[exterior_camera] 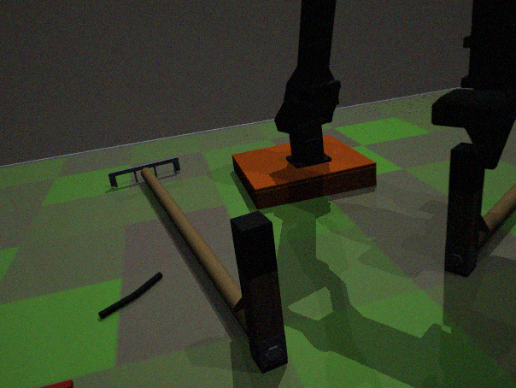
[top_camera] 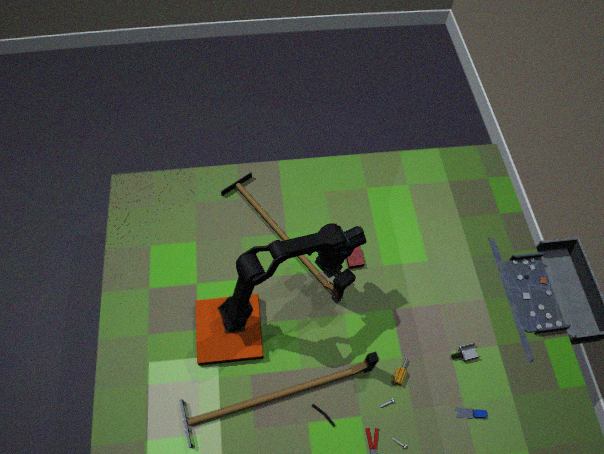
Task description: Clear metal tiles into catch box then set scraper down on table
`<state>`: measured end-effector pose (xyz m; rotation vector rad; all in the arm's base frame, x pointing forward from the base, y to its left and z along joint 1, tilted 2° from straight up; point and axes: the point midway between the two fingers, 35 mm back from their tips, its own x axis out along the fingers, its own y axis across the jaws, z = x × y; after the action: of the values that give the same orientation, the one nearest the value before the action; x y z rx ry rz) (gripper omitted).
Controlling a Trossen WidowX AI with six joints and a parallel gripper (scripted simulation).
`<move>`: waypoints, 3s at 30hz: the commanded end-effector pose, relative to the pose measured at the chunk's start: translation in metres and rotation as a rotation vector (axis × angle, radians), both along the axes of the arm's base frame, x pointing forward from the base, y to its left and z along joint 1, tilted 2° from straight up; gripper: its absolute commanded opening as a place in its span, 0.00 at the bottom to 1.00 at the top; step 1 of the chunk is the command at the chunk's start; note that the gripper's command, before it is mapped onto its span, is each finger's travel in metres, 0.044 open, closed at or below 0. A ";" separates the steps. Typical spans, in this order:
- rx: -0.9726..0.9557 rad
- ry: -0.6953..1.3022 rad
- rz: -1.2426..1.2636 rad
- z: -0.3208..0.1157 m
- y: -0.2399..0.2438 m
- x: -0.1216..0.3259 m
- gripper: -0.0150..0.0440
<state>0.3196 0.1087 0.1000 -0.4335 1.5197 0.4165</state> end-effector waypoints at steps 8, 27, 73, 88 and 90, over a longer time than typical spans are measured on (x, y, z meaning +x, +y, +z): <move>-0.006 -0.002 -0.001 -0.021 -0.001 -0.001 0.25; -0.007 -0.003 -0.001 -0.021 -0.014 0.009 0.25; 0.000 0.000 0.013 0.010 -0.031 0.026 0.25; 0.000 0.000 0.013 0.059 -0.030 0.024 0.25; 0.000 0.000 0.013 0.065 -0.030 0.024 0.25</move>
<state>0.3439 0.0788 0.1550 -0.4453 1.5196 0.4333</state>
